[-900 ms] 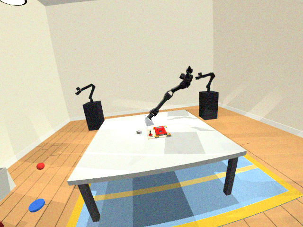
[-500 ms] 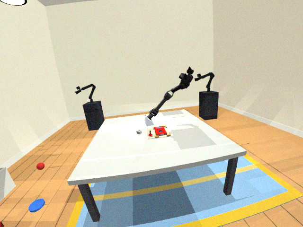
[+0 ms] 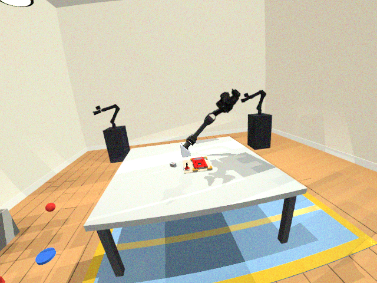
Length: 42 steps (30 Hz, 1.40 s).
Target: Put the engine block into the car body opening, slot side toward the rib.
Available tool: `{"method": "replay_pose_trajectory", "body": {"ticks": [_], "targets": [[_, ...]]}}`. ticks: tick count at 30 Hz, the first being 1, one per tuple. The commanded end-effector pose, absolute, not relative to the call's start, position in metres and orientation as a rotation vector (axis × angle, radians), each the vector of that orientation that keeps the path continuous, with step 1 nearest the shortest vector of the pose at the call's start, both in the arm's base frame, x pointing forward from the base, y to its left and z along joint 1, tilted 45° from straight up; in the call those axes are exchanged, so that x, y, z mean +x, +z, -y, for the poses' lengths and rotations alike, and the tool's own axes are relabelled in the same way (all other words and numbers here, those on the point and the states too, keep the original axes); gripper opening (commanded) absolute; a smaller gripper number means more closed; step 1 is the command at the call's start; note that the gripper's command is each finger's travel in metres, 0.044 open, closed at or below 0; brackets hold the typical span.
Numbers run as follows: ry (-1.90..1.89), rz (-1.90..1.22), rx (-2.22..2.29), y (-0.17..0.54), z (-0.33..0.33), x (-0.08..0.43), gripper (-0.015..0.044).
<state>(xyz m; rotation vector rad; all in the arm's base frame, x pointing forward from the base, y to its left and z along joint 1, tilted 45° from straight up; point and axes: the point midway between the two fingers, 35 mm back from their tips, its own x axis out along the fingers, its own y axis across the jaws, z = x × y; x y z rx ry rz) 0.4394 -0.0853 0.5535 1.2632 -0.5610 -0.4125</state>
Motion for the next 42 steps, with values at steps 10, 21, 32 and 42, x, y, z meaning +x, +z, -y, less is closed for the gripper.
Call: {"method": "replay_pose_trajectory", "body": {"ticks": [10, 21, 32, 42], "targets": [[-0.540, 0.268, 0.939, 0.483, 0.104, 0.479, 0.0440], [-0.601, -0.001, 0.682, 0.415, 0.125, 0.502, 0.0440], [-0.601, -0.290, 0.433, 0.342, 0.146, 0.511, 0.0440], [-0.544, -0.562, 0.223, 0.273, 0.165, 0.507, 0.0440]]}}
